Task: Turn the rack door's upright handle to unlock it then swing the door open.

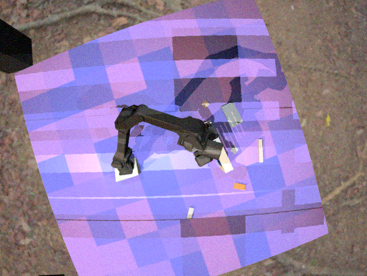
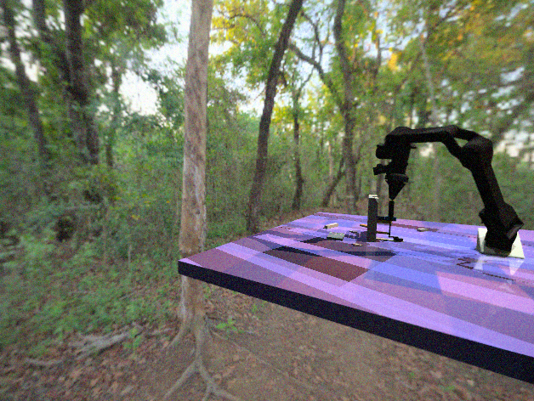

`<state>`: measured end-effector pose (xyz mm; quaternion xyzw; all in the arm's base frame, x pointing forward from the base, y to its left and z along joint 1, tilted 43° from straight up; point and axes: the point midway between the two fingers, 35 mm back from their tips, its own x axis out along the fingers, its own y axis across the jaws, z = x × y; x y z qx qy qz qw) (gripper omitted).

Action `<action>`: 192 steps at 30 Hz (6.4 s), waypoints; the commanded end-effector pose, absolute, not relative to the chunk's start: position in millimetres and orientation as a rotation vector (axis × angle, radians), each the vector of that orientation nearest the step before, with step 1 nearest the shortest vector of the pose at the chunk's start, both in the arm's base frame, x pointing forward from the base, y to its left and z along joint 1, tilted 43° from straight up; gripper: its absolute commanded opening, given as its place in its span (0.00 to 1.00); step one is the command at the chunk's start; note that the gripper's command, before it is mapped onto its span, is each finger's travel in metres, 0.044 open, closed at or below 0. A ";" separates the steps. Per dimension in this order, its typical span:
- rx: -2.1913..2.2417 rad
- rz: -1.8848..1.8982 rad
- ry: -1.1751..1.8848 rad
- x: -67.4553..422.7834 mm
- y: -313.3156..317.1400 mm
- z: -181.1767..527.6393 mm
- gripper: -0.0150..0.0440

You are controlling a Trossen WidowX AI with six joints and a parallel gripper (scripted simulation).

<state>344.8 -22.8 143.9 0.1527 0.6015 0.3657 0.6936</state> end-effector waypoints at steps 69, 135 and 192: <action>-0.166 1.273 1.123 340.7 13.0 103.6 0.28; -0.854 1.714 0.448 340.6 13.1 103.8 0.75; 1.215 -0.180 1.849 340.7 13.1 103.9 0.75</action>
